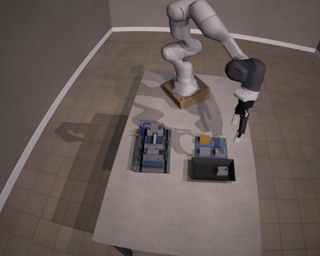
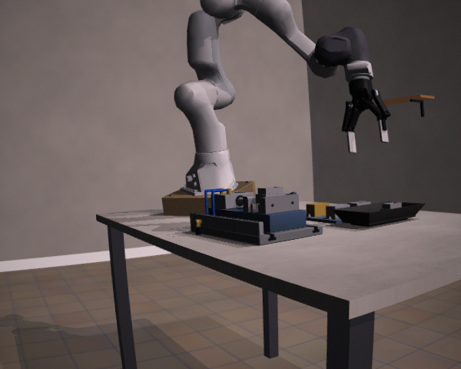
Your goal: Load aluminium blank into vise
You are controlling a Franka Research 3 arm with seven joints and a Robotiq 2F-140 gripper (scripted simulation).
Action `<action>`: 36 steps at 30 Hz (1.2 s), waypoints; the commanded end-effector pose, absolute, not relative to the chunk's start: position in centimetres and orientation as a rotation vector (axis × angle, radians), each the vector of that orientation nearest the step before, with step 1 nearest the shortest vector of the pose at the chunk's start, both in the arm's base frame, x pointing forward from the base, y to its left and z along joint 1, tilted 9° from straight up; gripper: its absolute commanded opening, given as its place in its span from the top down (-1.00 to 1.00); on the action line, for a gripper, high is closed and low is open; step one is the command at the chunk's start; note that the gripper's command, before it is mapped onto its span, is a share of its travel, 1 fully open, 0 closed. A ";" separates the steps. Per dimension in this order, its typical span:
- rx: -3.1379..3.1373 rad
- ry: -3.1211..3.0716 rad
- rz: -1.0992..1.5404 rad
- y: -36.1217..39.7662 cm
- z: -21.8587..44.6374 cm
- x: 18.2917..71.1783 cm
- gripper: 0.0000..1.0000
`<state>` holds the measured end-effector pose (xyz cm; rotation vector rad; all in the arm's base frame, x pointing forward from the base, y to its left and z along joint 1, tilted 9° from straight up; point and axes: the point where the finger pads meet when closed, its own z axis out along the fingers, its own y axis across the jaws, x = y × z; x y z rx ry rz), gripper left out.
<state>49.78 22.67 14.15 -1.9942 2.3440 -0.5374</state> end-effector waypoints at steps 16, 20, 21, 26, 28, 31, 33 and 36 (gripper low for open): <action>-2.190 2.295 -0.232 25.9 13.4 45.5 -1.00; -2.190 2.295 -0.232 25.9 13.4 45.5 -1.00; -2.190 2.295 -0.232 25.9 13.4 45.5 -1.00; -2.190 2.295 -0.232 25.9 13.4 45.5 -1.00; -2.190 2.295 -0.232 25.9 13.4 45.5 -1.00; -2.190 2.295 -0.232 25.9 13.4 45.5 -1.00; -2.190 2.295 -0.232 25.9 13.4 45.5 -1.00; -2.190 2.295 -0.232 25.9 13.4 45.5 1.00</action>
